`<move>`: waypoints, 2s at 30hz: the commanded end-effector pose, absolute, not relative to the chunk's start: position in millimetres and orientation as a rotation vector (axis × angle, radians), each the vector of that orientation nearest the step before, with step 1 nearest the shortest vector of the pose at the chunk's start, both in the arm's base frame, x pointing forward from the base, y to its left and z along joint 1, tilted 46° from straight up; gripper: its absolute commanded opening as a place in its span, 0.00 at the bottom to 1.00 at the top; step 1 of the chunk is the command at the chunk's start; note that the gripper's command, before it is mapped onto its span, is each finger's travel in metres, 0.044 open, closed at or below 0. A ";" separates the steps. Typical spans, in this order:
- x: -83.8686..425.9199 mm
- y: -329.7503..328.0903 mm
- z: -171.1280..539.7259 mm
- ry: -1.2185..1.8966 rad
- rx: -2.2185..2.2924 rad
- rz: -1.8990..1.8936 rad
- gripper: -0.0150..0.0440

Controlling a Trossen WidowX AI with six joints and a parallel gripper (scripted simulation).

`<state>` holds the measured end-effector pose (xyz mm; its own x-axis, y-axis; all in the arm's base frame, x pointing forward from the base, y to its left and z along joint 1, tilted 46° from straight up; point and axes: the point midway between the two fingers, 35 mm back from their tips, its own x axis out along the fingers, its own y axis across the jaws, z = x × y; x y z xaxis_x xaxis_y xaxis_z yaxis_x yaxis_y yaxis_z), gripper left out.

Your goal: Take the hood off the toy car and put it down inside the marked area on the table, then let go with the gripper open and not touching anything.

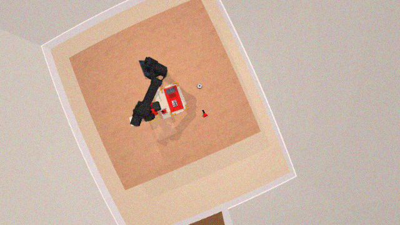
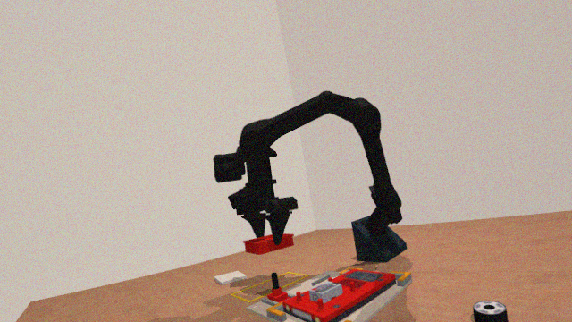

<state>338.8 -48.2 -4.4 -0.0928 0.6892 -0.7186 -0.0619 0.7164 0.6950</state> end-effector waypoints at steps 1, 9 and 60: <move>335.7 -58.5 -15.9 1.552 0.527 0.682 0.25; 326.6 -80.5 -38.3 1.551 0.530 0.692 0.25; 325.7 -62.3 -58.9 1.551 0.530 0.692 0.25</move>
